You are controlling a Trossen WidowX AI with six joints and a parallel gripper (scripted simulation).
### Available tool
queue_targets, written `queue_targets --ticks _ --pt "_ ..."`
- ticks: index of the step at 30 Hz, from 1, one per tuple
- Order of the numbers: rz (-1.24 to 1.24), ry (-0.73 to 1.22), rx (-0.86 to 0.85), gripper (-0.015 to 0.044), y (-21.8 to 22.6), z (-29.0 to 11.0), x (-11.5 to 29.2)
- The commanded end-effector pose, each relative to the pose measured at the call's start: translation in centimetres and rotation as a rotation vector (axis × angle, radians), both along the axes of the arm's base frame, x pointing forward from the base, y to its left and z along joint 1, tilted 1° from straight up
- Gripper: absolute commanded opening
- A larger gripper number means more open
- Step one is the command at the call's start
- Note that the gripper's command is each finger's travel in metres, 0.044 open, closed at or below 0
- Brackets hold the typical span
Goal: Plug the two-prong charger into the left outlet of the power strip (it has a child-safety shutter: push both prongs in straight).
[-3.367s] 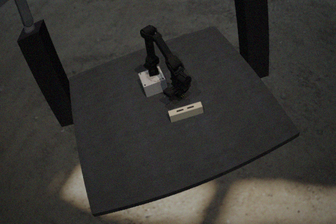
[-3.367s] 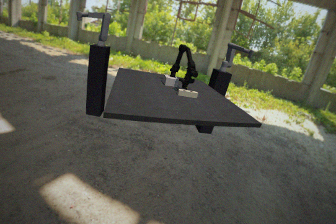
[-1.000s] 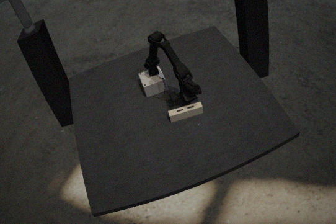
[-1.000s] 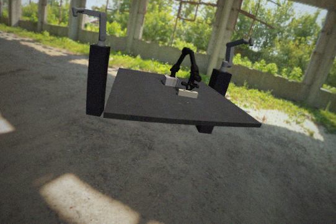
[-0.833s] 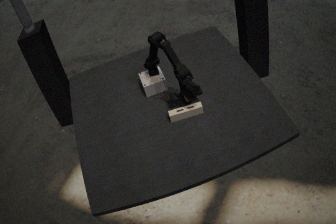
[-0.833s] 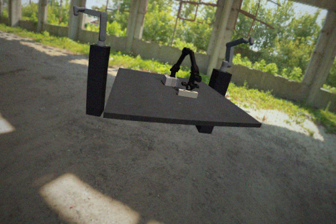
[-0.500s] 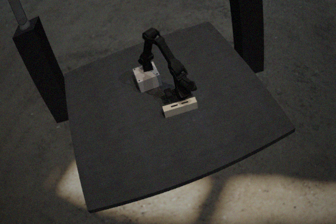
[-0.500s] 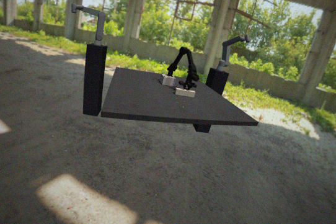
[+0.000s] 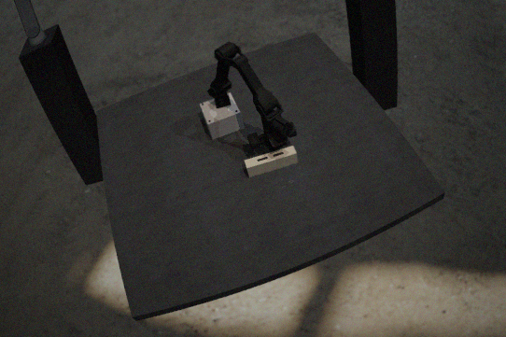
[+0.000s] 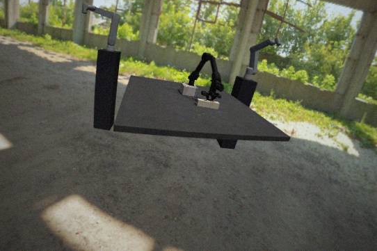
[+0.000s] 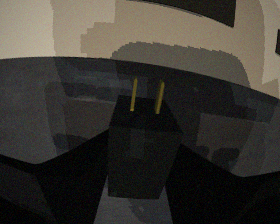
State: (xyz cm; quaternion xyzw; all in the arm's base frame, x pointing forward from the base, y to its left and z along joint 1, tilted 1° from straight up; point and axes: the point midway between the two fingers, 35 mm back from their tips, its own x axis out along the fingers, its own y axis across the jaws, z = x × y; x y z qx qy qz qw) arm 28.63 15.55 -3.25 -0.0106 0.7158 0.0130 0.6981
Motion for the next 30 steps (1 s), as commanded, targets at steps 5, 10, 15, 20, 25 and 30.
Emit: queue_targets --ticks 5,10,15,20,25,30 --pt "-0.005 0.001 0.003 0.0 0.11 0.09 0.24" --pt "-0.005 0.001 0.003 0.0 0.13 0.12 0.34" --pt "-0.005 0.001 0.003 0.0 0.14 0.13 0.45" --pt "-0.005 0.001 0.003 0.0 0.15 0.14 0.56" --pt "-0.005 0.001 0.003 0.0 0.16 0.15 0.67" --pt "-0.005 0.0 0.003 0.0 0.16 0.16 0.75"
